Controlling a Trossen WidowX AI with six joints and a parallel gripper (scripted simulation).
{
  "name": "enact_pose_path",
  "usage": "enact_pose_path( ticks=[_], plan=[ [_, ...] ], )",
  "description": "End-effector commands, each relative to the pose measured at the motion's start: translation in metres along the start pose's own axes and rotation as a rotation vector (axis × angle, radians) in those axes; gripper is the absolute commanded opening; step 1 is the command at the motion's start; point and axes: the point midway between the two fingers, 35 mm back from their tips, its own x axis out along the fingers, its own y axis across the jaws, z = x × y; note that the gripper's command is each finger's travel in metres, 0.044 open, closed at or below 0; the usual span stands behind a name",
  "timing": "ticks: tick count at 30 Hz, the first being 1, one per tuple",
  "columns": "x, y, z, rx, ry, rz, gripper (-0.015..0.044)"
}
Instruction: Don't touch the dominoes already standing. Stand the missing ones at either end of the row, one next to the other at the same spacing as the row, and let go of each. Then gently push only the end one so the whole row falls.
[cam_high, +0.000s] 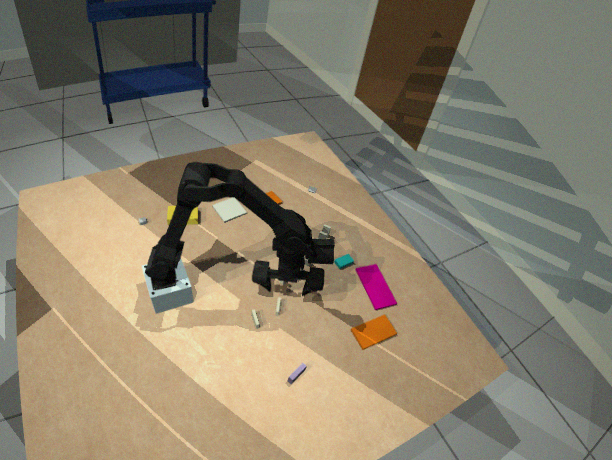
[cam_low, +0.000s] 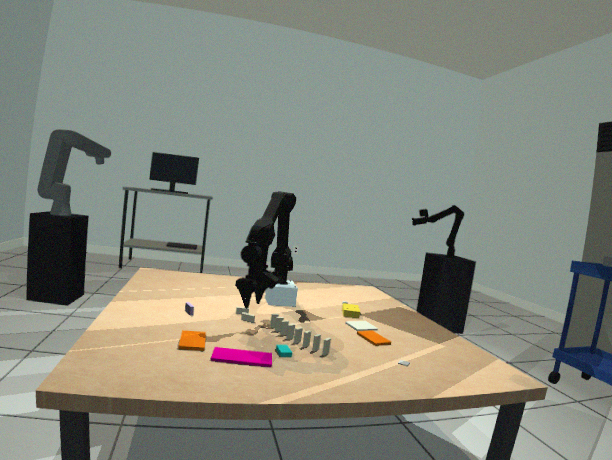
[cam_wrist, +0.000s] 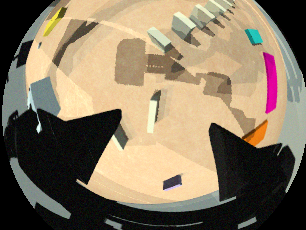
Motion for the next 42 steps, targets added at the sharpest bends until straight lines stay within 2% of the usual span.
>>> enact_pose_path(
  ticks=[1,20,36,42],
  plan=[
    [0.038,0.013,-0.001,0.006,0.000,0.040,0.0440],
    [0.055,0.016,-0.001,0.006,-0.001,0.040,0.0440],
    [0.055,0.016,-0.001,0.006,-0.001,0.040,0.0023],
    [0.055,0.016,-0.001,0.006,-0.001,0.040,0.0023]
  ],
)
